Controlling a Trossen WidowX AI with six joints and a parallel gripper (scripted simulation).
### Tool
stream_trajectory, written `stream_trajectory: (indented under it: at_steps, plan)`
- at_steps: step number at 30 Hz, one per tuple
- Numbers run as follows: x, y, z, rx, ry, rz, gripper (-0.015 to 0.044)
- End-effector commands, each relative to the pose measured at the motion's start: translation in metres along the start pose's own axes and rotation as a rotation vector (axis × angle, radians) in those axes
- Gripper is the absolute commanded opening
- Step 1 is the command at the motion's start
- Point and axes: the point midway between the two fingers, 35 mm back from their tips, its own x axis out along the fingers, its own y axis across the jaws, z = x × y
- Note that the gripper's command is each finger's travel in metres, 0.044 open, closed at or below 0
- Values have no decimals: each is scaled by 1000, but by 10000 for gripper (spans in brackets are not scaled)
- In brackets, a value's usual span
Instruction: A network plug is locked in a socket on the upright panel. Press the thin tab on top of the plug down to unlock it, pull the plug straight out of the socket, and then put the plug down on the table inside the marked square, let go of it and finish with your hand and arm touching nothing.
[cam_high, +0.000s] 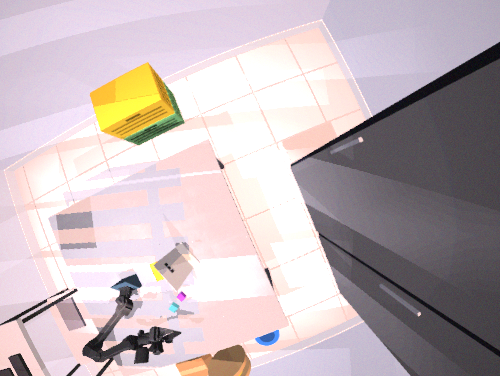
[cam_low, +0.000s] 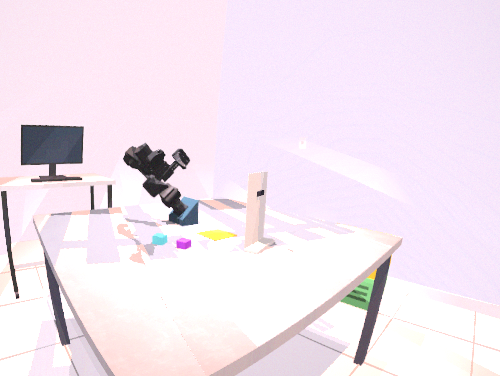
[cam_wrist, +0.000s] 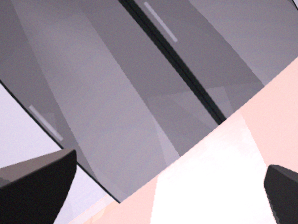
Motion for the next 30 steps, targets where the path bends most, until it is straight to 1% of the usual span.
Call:
stream_trajectory:
  at_steps: [1,9,10,17,25,27,30]
  plan:
    - [0,1,-1,5,3,4,374]
    - [-2,36,-64,232,153,149,164]
    - [-3,40,-73,262,176,166,156]
    - [-20,72,-130,477,354,268,156]
    - [-54,103,-192,713,590,339,156]
    - [-61,108,-201,751,632,346,156]
    - [-62,108,-202,756,638,347,156]
